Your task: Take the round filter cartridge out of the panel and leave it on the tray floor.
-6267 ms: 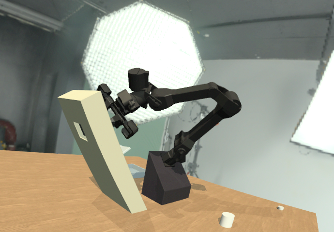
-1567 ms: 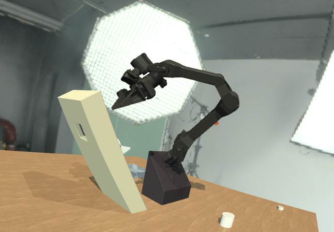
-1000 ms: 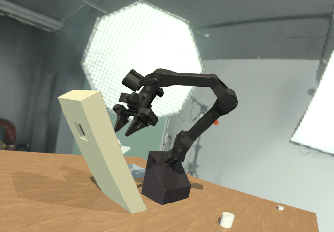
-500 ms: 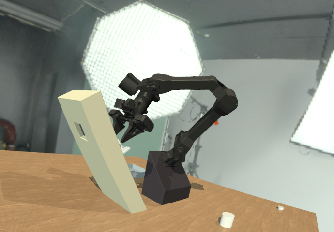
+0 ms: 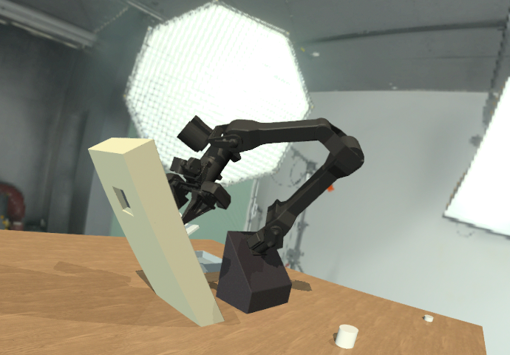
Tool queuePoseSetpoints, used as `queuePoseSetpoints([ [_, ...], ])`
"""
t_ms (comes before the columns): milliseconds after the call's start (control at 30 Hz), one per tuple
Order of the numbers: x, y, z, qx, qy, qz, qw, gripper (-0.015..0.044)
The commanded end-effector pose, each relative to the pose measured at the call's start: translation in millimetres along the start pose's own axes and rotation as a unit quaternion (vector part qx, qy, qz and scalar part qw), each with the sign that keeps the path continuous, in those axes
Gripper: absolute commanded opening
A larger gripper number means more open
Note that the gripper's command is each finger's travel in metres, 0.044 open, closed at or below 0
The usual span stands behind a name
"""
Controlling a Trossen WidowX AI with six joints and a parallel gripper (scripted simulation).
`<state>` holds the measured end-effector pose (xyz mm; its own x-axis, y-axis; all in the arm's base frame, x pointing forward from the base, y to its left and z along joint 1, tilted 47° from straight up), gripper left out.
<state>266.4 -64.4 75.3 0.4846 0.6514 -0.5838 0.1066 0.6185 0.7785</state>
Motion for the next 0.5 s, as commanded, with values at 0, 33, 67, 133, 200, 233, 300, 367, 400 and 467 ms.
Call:
queuePoseSetpoints([
  [0,-0.2,0.2,0.0,-0.001,0.001,0.0,1.0,0.0232],
  [33,-0.2,0.2,0.0,-0.001,0.001,0.0,1.0,0.0226],
  [67,-0.2,0.2,0.0,-0.001,0.001,0.0,1.0,0.0219],
  [133,-0.2,0.2,0.0,-0.001,0.001,0.0,1.0,0.0206],
  [200,-0.2,0.2,0.0,-0.001,0.001,0.0,1.0,0.0192],
  [233,-0.2,0.2,0.0,-0.001,0.001,0.0,1.0,0.0186],
  [300,-0.2,0.2,0.0,-0.001,0.001,0.0,1.0,0.0133],
  [367,-0.4,0.3,0.6,-0.001,0.001,0.0,1.0,0.0081],
  [400,-1.1,0.7,2.2,-0.001,0.0,0.0,1.0,0.0054],
  [467,-3.9,1.9,8.1,-0.001,0.0,0.001,1.0,0.0002],
])
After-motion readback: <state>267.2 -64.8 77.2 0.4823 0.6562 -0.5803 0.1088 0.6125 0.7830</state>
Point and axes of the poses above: the point midway between the two fingers, 35 mm back from their tips, its own x axis out along the fingers, its own y axis across the jaws, z = x × y, the point moved 2 cm from there along -x, back along the fingers, and after that the axes turned 11 degrees about x, right-handed, at the moved point
